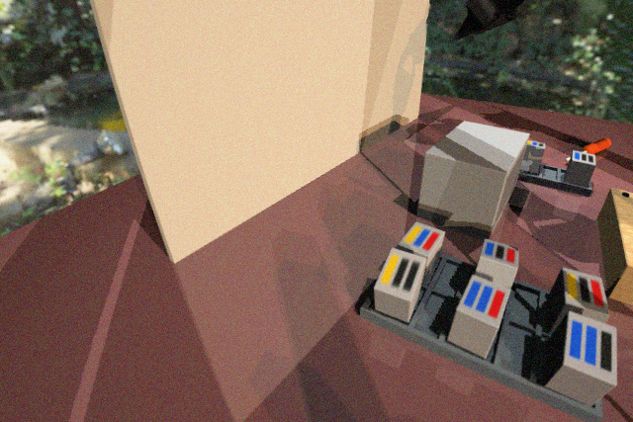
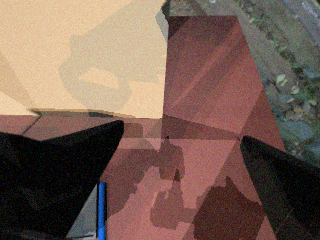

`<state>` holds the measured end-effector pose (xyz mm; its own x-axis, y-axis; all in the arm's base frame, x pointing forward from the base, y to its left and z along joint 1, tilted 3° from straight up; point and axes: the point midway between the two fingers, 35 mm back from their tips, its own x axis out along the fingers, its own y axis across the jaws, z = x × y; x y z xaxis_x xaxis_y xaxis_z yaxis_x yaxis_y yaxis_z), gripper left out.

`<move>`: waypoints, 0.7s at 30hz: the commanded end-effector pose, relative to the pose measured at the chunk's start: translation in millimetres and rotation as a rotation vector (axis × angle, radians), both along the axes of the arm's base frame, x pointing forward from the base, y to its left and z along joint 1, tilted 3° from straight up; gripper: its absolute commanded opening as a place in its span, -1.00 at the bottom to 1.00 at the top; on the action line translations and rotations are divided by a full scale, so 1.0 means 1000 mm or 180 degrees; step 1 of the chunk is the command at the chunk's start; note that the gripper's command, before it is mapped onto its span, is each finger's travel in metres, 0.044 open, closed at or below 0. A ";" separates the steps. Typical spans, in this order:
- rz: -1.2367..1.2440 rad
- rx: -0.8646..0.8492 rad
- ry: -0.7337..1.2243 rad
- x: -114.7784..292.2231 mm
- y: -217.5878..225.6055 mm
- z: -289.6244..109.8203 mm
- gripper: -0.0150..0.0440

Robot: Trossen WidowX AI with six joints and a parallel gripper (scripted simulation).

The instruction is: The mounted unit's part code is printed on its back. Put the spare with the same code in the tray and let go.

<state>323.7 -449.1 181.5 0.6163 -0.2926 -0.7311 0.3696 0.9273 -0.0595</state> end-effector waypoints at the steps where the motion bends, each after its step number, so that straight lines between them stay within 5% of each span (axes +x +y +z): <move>1: 0.0072 0.0355 0.0292 0.036 0.062 -0.006 1.00; 10: 0.0150 0.0824 0.1130 0.075 0.208 -0.011 1.00; 18: 0.0282 0.0980 0.2068 0.058 0.340 -0.004 1.00; 21: 0.0295 0.0968 0.2189 0.052 0.355 -0.002 1.00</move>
